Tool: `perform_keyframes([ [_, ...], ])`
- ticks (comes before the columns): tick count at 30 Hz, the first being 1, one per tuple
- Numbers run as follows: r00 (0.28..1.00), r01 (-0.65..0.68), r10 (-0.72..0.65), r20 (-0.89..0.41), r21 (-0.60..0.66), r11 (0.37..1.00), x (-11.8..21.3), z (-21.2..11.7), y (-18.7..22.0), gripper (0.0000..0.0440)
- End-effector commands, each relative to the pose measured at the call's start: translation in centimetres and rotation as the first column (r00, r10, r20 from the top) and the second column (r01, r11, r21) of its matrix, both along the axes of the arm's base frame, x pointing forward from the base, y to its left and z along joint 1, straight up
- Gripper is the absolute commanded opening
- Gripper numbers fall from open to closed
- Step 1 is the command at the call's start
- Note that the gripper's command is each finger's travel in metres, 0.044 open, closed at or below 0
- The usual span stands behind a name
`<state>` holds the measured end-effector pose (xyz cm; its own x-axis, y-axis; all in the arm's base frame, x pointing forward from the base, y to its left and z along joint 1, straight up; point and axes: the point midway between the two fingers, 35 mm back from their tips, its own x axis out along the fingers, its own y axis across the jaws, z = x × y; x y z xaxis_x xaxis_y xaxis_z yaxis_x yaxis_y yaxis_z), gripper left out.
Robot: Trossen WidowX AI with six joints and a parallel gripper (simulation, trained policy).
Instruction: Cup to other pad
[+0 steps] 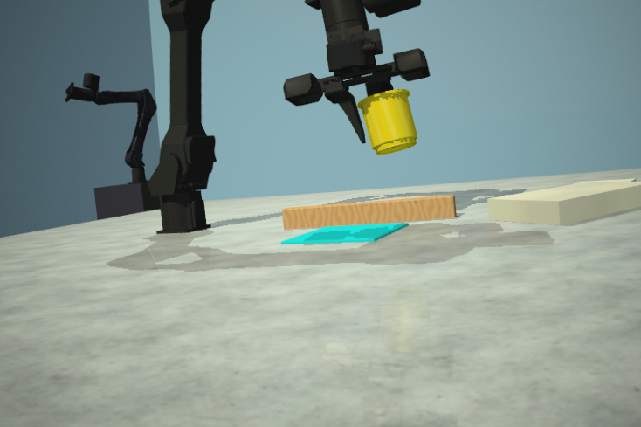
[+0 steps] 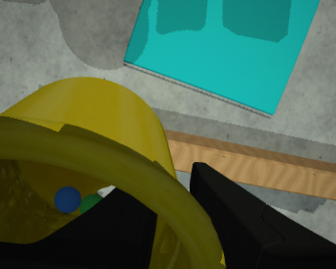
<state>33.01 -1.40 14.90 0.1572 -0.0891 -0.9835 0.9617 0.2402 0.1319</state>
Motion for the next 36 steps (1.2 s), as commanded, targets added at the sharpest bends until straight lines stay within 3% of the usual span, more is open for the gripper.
perform_keyframes([
  [1, 1.0, 0.017, -0.017, 0.01, -0.009, 1.0, 0.2, -0.3, -1.1, 0.0],
  [22, 0.99, 0.135, -0.134, 0.045, -0.023, 0.991, -0.1, -4.2, -6.5, 0.0005],
  [36, 0.983, 0.185, -0.184, 0.029, -0.026, 0.982, -1.9, -7.3, -7.8, 0.0079],
])
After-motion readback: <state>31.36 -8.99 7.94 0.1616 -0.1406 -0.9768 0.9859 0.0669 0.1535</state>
